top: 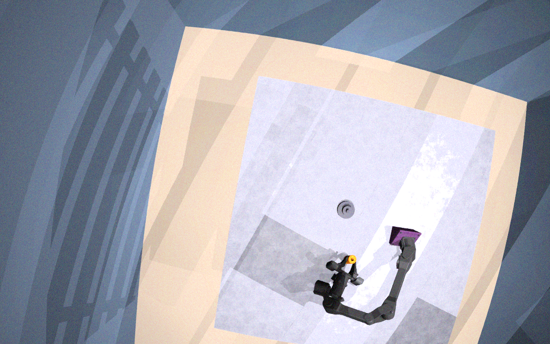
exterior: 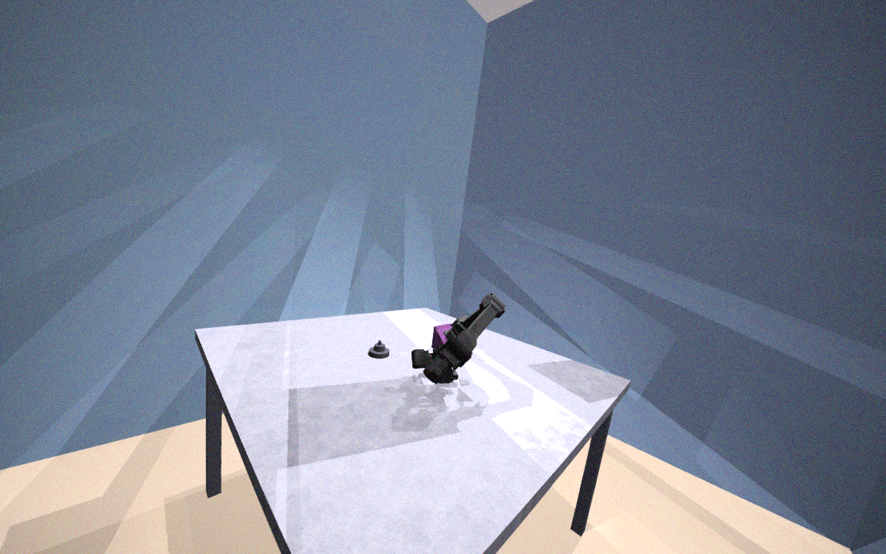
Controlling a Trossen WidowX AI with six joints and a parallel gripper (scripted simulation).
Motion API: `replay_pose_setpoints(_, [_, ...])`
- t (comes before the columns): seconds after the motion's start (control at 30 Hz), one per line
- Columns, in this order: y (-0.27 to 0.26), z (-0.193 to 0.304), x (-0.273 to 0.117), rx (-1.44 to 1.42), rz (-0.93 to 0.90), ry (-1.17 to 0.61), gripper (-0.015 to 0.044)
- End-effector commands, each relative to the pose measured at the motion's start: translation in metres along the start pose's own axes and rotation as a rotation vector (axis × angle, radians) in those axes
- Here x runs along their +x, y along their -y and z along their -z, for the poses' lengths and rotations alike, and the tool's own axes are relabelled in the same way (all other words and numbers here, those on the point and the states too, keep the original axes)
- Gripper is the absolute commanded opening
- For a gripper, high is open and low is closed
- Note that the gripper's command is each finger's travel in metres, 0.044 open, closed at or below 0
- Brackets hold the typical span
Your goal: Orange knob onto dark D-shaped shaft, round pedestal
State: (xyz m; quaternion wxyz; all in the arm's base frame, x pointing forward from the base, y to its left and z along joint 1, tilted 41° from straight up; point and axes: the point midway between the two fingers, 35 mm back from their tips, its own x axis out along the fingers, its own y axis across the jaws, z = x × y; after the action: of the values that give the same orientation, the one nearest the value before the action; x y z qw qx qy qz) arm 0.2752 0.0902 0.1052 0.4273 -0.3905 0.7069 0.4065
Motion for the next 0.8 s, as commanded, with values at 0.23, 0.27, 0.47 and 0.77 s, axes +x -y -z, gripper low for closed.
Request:
replay_pose_setpoints(0.23, [0.0000,-0.0001,-0.0002,0.000,0.000,-0.002,0.0260])
replay_pose_setpoints(0.27, [0.0000,-0.0001,-0.0002,0.000,0.000,-0.002,0.0260])
replay_pose_setpoints(0.47, [0.0000,-0.0001,-0.0002,0.000,0.000,-0.002,0.0260])
replay_pose_setpoints(0.77, [0.0000,-0.0001,-0.0002,0.000,0.000,-0.002,0.0260])
